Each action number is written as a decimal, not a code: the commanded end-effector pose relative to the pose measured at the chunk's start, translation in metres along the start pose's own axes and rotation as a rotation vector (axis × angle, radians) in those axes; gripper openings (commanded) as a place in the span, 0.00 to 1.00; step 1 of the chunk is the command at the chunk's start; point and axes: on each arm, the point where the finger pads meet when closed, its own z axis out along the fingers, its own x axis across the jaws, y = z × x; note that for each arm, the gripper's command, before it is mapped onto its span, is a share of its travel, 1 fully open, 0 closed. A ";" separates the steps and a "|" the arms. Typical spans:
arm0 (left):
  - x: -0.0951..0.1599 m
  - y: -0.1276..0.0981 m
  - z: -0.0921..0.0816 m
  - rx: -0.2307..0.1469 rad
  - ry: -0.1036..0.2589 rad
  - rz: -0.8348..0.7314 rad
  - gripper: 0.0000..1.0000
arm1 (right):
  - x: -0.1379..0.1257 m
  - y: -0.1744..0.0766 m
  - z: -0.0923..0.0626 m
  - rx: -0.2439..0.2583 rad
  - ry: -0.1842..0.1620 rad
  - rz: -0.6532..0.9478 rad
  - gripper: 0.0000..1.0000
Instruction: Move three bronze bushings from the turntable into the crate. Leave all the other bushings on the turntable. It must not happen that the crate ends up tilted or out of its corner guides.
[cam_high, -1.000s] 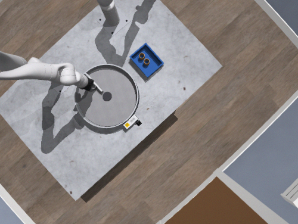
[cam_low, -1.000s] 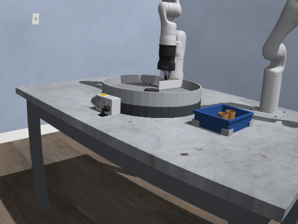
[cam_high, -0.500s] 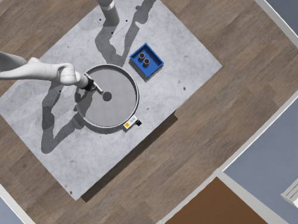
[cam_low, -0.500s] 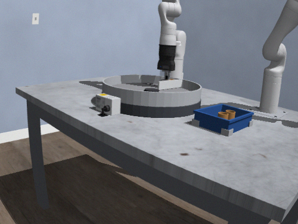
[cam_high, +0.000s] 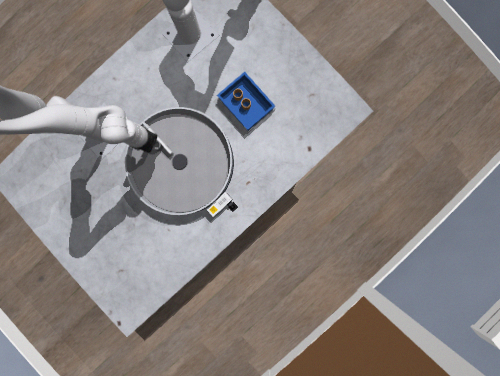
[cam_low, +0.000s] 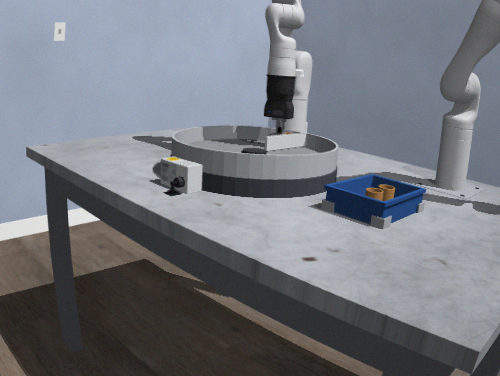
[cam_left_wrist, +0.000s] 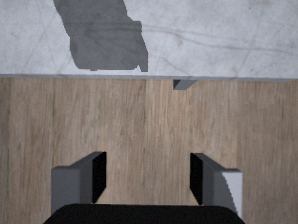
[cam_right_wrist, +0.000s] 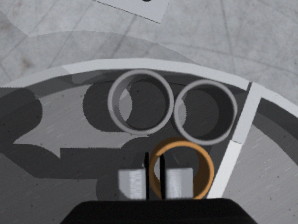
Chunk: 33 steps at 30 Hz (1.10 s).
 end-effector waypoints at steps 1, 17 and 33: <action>0.003 -0.004 -0.001 0.008 0.003 0.004 1.00 | 0.000 0.000 0.001 -0.002 -0.001 0.002 0.00; 0.003 -0.004 -0.001 0.008 0.003 0.004 1.00 | 0.000 0.000 0.001 -0.002 -0.001 0.002 0.00; 0.003 -0.004 -0.001 0.008 0.003 0.004 1.00 | -0.001 0.000 -0.033 0.003 -0.003 0.002 0.00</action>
